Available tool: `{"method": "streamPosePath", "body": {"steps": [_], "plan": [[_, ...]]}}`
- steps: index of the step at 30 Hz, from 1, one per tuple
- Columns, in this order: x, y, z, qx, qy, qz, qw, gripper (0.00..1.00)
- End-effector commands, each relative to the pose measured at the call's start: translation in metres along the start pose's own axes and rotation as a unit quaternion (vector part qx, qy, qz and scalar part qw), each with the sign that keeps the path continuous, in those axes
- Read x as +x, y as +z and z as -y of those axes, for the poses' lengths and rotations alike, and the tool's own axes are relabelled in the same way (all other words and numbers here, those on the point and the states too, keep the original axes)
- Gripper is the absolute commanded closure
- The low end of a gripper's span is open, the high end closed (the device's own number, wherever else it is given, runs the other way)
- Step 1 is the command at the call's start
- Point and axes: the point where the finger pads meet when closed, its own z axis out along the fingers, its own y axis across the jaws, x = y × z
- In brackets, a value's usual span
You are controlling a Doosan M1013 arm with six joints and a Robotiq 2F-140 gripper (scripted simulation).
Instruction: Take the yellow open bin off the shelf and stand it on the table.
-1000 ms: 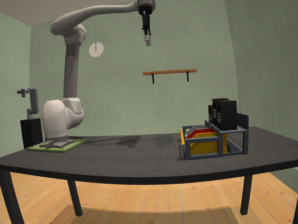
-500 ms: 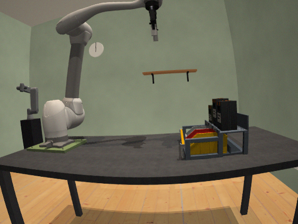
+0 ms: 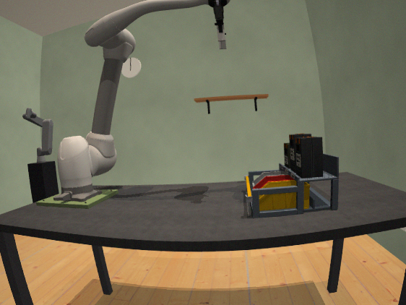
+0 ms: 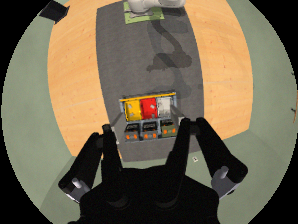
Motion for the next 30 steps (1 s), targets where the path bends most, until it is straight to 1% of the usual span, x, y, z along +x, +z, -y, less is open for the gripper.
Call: {"method": "streamPosePath", "body": {"steps": [1, 4, 9, 30], "plan": [[-0.001, 0.001, 0.001, 0.000, 0.000, 0.000, 1.000, 0.43], [-0.001, 0.001, 0.001, 0.000, 0.000, 0.000, 1.000, 0.43], [-0.047, -0.018, 0.024, 0.000, 0.000, 0.000, 1.000, 0.43], [-0.049, -0.018, 0.025, 0.000, 0.000, 0.000, 1.000, 0.43]]}}
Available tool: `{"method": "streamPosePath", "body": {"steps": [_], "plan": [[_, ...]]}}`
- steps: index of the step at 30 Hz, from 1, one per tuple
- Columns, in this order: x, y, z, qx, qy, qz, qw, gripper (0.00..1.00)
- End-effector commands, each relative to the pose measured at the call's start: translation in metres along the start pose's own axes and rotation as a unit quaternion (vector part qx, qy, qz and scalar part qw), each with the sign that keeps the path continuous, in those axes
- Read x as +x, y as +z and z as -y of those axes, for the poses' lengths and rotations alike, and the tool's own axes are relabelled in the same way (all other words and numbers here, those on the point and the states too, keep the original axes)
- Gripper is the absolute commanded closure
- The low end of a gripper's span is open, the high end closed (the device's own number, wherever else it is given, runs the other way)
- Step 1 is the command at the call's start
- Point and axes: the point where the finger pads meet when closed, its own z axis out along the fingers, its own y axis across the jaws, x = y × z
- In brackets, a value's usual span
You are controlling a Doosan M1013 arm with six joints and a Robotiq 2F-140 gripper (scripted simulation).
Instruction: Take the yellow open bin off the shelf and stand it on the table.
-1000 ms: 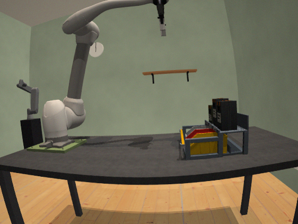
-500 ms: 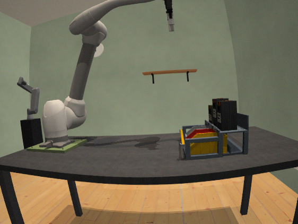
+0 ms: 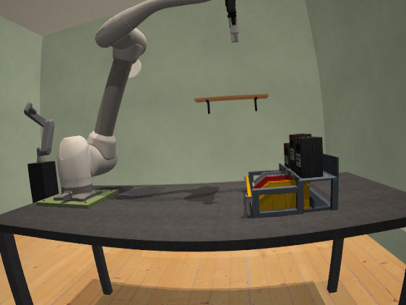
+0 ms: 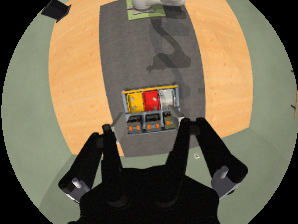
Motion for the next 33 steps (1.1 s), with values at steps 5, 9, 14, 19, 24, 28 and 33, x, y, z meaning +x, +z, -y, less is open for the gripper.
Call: {"method": "streamPosePath", "body": {"steps": [5, 9, 14, 19, 24, 28, 33], "plan": [[-0.0001, -0.0002, 0.0001, 0.000, 0.000, 0.000, 1.000, 0.43], [0.0011, 0.0003, -0.0005, 0.000, 0.000, 0.000, 1.000, 0.43], [0.0059, 0.0021, -0.0029, 0.000, 0.000, 0.000, 1.000, 0.43], [0.0059, 0.0021, -0.0029, 0.000, 0.000, 0.000, 1.000, 0.43], [0.0059, 0.0021, -0.0029, 0.000, 0.000, 0.000, 1.000, 0.43], [0.0077, 0.0027, -0.0038, 0.000, 0.000, 0.000, 1.000, 0.43], [0.0090, 0.0032, -0.0044, 0.000, 0.000, 0.000, 1.000, 0.43]]}}
